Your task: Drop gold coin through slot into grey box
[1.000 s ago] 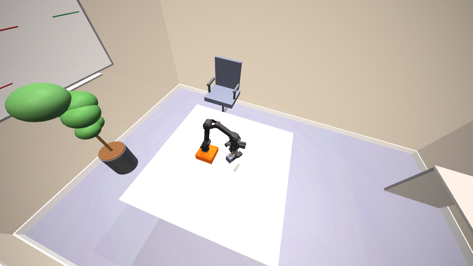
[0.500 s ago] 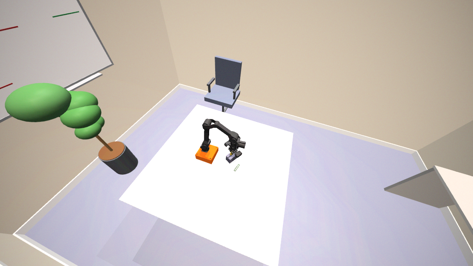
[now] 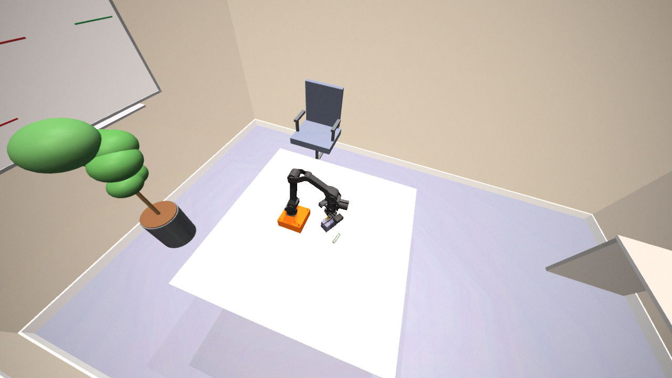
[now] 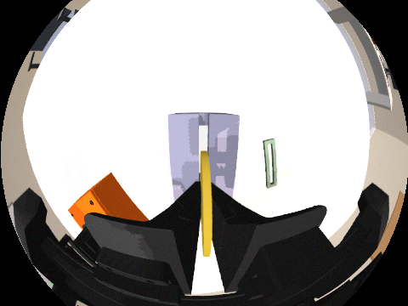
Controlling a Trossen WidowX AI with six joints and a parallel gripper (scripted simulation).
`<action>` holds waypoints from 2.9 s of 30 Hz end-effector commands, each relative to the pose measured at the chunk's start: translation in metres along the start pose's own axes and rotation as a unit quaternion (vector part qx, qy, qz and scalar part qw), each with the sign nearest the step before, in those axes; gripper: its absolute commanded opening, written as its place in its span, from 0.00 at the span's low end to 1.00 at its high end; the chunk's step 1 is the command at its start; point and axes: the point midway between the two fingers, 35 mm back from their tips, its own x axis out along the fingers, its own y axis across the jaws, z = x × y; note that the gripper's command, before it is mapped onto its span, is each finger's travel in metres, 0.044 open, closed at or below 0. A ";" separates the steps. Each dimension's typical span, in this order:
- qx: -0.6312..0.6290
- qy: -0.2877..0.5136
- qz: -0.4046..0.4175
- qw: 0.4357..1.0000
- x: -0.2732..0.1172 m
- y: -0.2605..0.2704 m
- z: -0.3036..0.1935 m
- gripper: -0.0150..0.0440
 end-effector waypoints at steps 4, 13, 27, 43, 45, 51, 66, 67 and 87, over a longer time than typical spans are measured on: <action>0.002 -0.003 -0.003 1.000 -0.004 0.000 0.001 0.25; 0.001 0.000 -0.001 1.000 -0.002 0.000 0.000 0.25; -0.001 0.000 -0.001 1.000 0.003 -0.001 0.000 0.25; 0.001 0.000 -0.001 1.000 0.010 -0.001 0.000 0.25; 0.002 0.000 -0.001 1.000 0.011 -0.001 0.000 0.25; 0.003 -0.001 -0.001 1.000 0.013 -0.001 0.000 0.25; 0.001 -0.002 -0.003 1.000 0.015 -0.001 0.000 0.43; 0.001 -0.002 -0.003 1.000 0.015 -0.001 0.000 0.48; 0.001 -0.001 -0.002 1.000 -0.005 -0.001 0.000 0.97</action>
